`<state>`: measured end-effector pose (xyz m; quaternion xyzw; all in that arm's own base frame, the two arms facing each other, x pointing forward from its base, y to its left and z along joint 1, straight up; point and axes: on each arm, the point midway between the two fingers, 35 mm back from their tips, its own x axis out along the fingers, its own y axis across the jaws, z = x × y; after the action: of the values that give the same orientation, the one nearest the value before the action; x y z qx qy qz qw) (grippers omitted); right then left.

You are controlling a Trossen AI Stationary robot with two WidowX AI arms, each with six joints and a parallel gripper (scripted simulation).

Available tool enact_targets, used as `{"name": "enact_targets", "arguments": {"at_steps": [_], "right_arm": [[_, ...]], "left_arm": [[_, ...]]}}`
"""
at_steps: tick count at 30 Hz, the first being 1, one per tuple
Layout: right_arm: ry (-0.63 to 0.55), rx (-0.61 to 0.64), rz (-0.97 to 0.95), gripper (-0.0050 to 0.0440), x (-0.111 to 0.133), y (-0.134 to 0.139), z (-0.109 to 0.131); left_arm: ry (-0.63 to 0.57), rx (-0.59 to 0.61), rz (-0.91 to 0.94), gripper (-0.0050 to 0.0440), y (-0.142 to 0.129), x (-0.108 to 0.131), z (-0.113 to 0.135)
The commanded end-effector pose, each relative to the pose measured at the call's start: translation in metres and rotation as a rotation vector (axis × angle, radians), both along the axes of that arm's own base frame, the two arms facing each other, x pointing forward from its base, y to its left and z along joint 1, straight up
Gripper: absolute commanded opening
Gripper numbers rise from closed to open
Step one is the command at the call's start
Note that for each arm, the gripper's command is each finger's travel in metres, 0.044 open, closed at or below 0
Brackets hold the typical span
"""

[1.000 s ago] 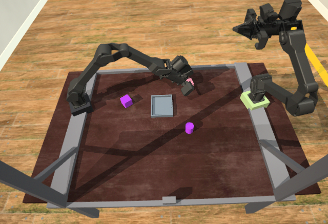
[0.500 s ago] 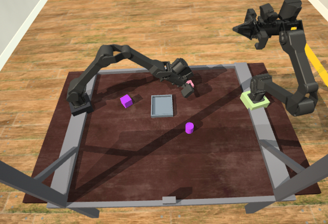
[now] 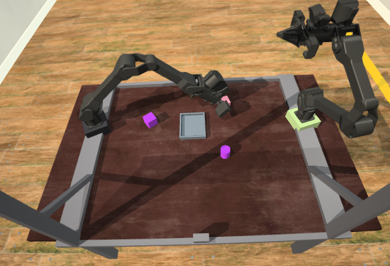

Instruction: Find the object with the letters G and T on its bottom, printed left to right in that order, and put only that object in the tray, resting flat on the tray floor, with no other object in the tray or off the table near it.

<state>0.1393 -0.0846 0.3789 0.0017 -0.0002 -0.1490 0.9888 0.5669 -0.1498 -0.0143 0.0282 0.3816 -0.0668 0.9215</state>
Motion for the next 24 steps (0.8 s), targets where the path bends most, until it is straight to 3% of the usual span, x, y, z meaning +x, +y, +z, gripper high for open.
{"name": "enact_targets", "arguments": {"at_steps": [1,4,8,13,15,20,24], "right_arm": [[0.001,-0.008,-0.001,-0.0050,0.000,0.000,0.004],[0.001,-0.008,-0.001,-0.0050,0.000,0.000,0.004],[0.001,-0.008,-0.001,-0.0050,0.000,0.000,0.004],[0.001,-0.008,-0.001,-0.0050,0.000,0.000,0.004],[0.001,-0.008,-0.001,-0.0050,0.000,0.000,0.004],[0.001,-0.008,-0.001,-0.0050,0.000,0.000,0.004],[0.001,-0.008,-0.001,-0.0050,0.000,0.000,0.004]], "left_arm": [[-0.032,-0.009,0.000,0.0339,-0.001,0.005,0.017],[-0.032,-0.009,0.000,0.0400,-0.001,0.005,0.017],[-0.032,-0.009,0.000,0.0400,-0.001,0.005,0.017],[-0.059,-0.017,0.000,0.0400,-0.002,0.008,0.053],[-0.059,-0.017,0.000,0.0400,-0.002,0.008,0.053],[-0.059,-0.017,0.000,0.0400,0.000,0.002,0.096],[-0.059,-0.017,0.000,0.0400,0.001,0.000,0.103]]}}
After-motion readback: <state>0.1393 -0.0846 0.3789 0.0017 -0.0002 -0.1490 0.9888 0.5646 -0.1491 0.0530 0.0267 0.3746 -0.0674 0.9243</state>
